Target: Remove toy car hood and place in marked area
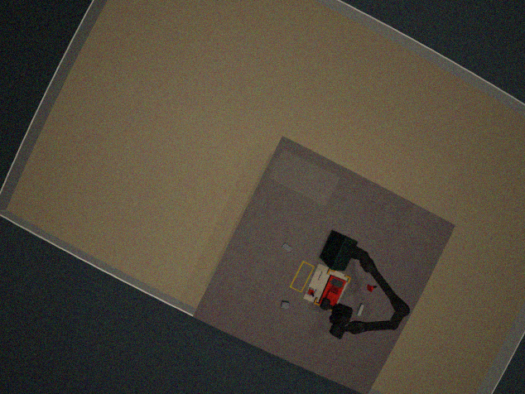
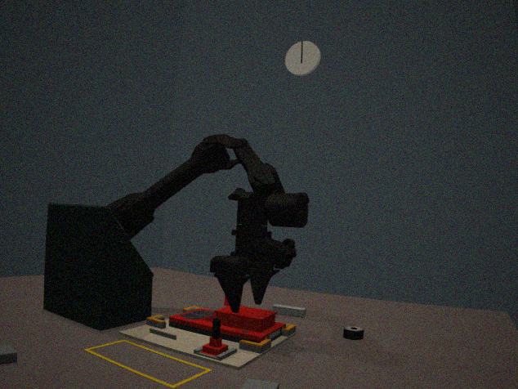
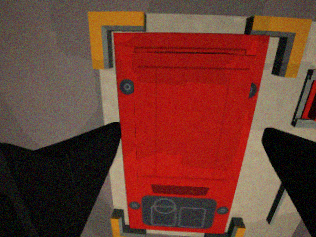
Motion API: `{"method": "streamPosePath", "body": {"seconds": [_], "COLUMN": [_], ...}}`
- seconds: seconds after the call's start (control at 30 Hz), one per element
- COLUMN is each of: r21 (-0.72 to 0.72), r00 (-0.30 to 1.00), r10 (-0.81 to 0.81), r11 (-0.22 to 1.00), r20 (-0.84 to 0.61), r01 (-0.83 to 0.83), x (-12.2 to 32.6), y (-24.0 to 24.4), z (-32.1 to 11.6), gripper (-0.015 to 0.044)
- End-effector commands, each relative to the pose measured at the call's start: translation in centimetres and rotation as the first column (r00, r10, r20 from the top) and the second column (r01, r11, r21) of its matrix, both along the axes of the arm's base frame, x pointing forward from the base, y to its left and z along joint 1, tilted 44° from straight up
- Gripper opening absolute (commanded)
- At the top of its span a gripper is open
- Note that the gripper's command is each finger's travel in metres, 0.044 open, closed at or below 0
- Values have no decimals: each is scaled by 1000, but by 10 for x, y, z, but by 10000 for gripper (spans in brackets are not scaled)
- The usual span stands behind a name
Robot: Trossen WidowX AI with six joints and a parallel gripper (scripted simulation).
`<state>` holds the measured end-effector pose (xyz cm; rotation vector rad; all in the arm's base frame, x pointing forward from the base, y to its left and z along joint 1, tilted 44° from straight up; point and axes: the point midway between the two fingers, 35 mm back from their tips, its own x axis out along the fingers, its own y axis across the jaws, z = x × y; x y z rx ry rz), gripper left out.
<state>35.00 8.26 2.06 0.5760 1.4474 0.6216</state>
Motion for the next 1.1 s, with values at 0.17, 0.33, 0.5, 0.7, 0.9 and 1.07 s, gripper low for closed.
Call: {"method": "streamPosePath", "body": {"seconds": [0.17,0.33,0.5,0.7,0.9,1.07], "r21": [5,5,5,5,5,5], "r00": [1000,1000,1000,1000,1000,1000], "r10": [2,2,2,2,2,2], "r11": [1000,1000,1000,1000,1000,1000], "r20": [-7,-7,-7,-7,-7,-7], "r01": [-2,-2,-2,-2,-2,-2], "x": [-2,-2,-2,-2,-2,-2], "y": [5,6,8,10,12,14], "z": [-3,-5,-7,-9,-11,-13], "gripper": [440,440,440,440,440,440]}}
